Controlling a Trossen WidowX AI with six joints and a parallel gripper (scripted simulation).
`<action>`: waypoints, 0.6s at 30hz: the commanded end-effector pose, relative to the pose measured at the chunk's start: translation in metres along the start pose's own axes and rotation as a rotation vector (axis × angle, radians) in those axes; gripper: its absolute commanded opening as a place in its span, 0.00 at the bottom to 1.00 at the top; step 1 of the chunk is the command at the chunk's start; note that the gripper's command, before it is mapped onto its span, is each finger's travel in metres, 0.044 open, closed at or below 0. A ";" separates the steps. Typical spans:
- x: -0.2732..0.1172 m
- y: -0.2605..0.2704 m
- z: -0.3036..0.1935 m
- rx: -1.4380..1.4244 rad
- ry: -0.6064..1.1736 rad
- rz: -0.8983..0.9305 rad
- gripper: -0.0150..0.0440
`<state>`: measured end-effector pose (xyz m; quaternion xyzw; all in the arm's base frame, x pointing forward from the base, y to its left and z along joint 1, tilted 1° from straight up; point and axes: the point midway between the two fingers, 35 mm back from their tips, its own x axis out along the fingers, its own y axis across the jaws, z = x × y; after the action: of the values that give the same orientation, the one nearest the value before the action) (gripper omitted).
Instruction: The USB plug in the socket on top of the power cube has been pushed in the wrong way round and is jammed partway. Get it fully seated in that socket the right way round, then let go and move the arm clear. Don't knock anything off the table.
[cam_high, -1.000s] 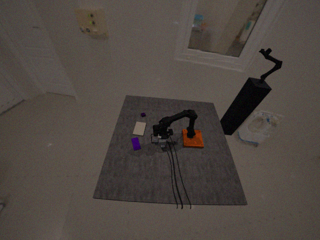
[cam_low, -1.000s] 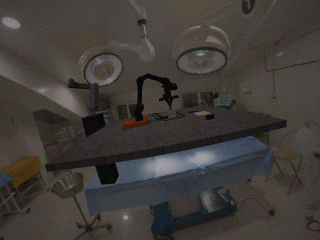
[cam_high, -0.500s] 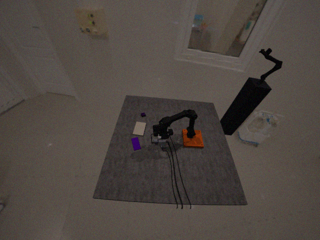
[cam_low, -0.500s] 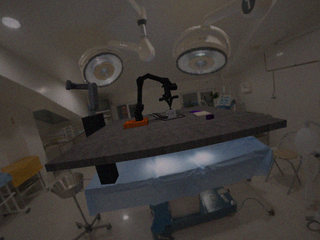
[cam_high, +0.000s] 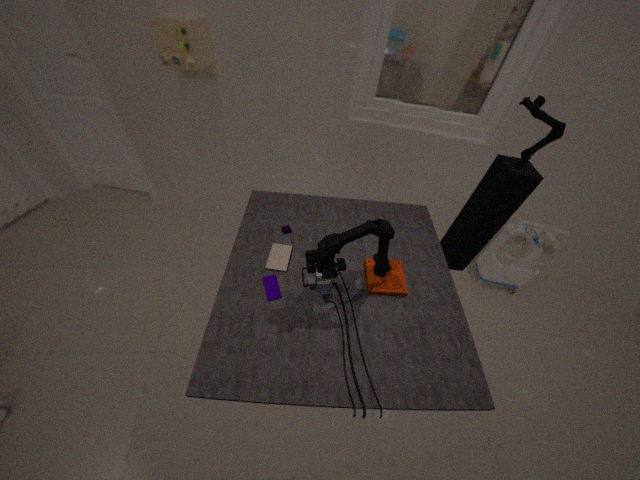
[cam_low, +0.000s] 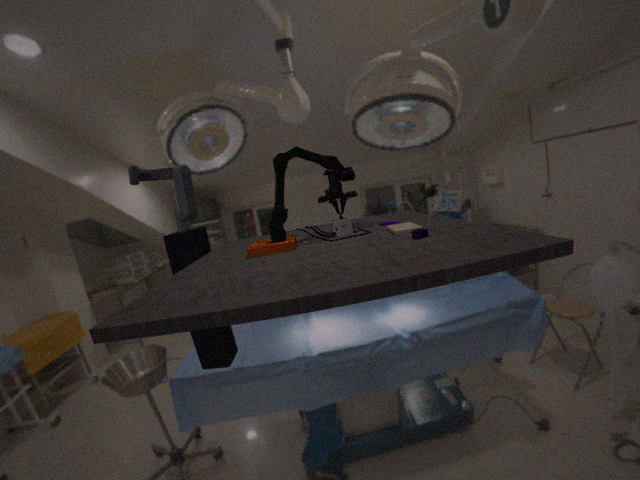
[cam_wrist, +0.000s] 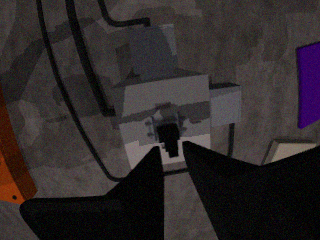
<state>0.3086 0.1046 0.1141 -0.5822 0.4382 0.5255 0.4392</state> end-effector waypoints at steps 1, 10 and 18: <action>0.000 0.000 0.000 0.000 0.000 0.001 0.42; 0.000 0.000 0.000 0.000 0.000 0.001 0.42; -0.003 0.000 0.000 0.000 0.000 0.000 0.42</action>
<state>0.3085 0.1046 0.1147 -0.5821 0.4384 0.5257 0.4389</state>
